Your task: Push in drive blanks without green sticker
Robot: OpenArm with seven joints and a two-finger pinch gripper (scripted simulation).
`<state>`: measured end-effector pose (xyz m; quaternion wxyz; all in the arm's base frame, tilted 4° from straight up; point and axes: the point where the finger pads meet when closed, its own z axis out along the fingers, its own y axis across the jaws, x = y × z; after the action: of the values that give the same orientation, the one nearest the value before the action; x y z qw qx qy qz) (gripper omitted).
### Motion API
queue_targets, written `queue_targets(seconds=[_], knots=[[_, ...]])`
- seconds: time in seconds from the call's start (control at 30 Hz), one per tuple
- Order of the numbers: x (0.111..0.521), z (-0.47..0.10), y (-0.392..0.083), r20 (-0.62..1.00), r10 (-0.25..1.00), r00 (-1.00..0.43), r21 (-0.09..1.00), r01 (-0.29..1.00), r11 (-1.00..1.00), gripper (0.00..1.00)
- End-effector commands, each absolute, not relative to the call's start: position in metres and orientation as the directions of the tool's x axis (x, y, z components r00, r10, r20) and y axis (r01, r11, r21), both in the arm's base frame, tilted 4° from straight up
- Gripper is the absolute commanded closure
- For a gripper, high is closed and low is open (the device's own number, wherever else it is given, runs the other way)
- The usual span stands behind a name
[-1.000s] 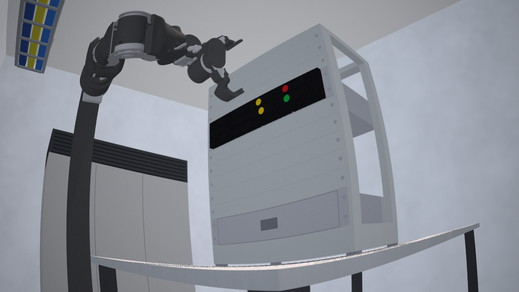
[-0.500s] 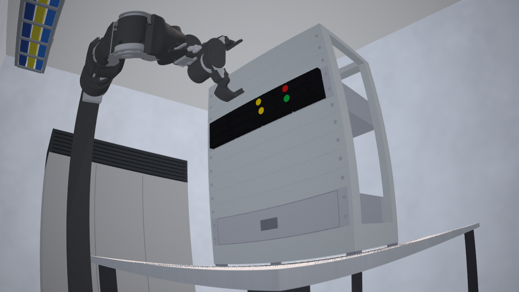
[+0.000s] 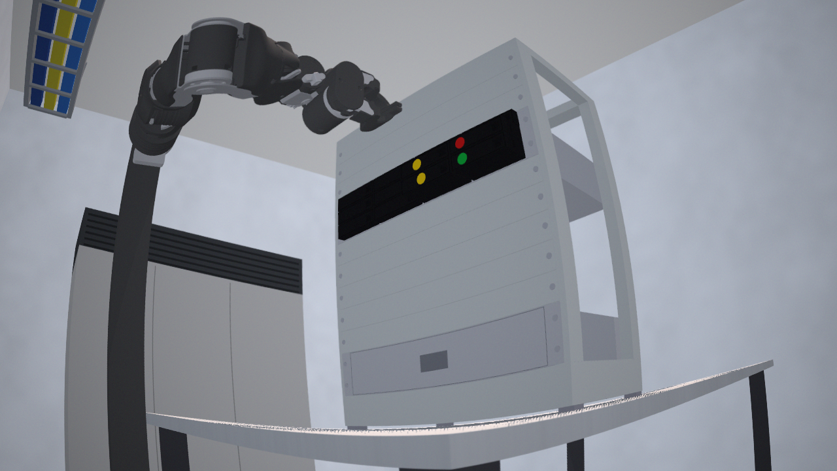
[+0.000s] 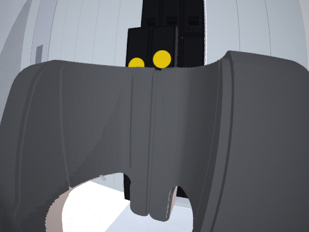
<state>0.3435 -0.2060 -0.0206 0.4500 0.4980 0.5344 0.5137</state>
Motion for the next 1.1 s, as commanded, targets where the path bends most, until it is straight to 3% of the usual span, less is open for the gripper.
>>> queue_targets(seconds=[0.0,0.67,1.07], knots=[[0.344,-0.020,-0.207,0.028,0.995,-0.096,0.997,0.073,-0.021,1.00],[0.344,-0.021,-0.206,0.028,0.995,-0.096,0.997,0.073,-0.021,1.00],[0.364,-0.077,-0.170,0.029,0.995,-0.095,0.997,0.080,-0.021,1.00]])
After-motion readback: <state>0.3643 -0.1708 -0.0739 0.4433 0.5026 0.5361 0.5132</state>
